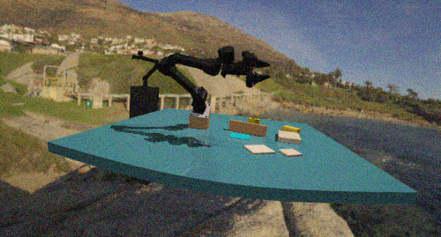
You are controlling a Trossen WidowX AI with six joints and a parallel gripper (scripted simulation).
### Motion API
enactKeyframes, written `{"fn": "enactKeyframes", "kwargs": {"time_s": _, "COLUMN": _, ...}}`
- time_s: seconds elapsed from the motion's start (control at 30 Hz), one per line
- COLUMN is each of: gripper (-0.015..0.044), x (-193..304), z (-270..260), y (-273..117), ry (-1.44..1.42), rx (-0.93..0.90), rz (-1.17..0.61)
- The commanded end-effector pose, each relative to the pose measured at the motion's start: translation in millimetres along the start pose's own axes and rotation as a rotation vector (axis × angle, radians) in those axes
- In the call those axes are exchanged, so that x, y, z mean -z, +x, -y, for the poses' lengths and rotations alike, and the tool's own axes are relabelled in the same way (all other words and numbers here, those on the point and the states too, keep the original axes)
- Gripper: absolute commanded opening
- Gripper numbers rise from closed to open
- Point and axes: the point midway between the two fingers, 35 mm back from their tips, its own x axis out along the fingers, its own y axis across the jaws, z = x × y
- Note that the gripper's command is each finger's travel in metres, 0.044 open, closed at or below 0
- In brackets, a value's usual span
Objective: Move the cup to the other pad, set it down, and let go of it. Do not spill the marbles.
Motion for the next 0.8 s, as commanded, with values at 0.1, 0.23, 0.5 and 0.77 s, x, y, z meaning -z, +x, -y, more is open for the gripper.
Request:
{"fn": "enactKeyframes", "kwargs": {"time_s": 0.1, "gripper": 0.0295, "x": 38, "z": -8, "y": 22, "ry": -0.058, "rx": -0.001, "rz": -0.173}}
{"fn": "enactKeyframes", "kwargs": {"time_s": 0.23, "gripper": 0.019, "x": 102, "z": -26, "y": 43, "ry": -0.19, "rx": -0.026, "rz": -0.452}}
{"fn": "enactKeyframes", "kwargs": {"time_s": 0.5, "gripper": 0.0167, "x": 225, "z": -62, "y": 40, "ry": -0.569, "rx": -0.156, "rz": -0.982}}
{"fn": "enactKeyframes", "kwargs": {"time_s": 0.77, "gripper": 0.0167, "x": 319, "z": -88, "y": -5, "ry": -1.055, "rx": -0.381, "rz": -1.428}}
